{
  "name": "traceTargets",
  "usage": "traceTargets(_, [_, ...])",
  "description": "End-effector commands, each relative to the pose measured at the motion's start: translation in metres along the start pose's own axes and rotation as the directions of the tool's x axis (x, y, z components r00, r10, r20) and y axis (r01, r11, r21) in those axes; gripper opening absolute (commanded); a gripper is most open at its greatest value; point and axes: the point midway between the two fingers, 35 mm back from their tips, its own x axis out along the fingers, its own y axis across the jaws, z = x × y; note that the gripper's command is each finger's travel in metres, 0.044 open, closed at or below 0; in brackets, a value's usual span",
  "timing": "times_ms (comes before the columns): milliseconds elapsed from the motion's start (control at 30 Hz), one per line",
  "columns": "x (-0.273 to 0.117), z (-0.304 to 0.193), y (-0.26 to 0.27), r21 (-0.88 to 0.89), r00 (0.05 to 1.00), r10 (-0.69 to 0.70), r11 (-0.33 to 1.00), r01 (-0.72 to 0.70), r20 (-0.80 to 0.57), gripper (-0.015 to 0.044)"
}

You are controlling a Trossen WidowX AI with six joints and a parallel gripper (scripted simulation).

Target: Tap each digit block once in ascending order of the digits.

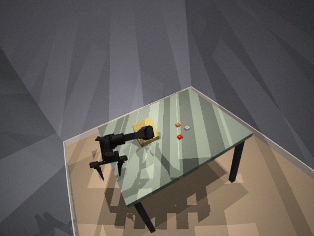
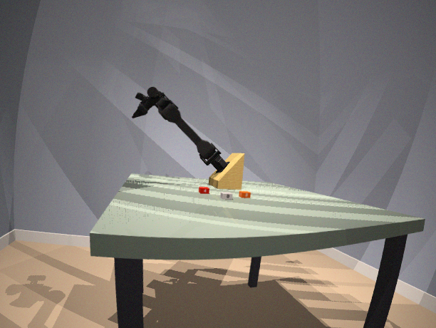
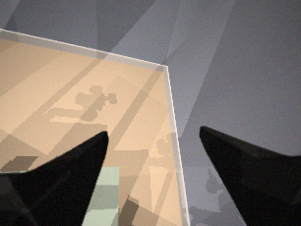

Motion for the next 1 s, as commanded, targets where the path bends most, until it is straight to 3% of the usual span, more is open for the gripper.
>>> traceTargets(0, [-0.002, 0.000, -0.003, 0.007, 1.000, -0.012, 1.000, 0.012, 0.004, 0.0400])
traceTargets(233, [-0.105, -0.004, -0.080, 0.223, 0.888, -0.452, 0.878, 0.424, 0.088, 0.0400])
traceTargets(500, [-0.230, -0.017, -0.117, 0.382, 0.590, -0.803, 0.574, 0.725, 0.088, 0.0400])
traceTargets(733, [-0.342, -0.033, -0.112, 0.474, 0.243, -0.969, 0.233, 0.849, 0.040, 0.0400])
traceTargets(967, [-0.449, -0.052, -0.074, 0.529, -0.128, -0.991, -0.129, 0.838, -0.038, 0.0400])
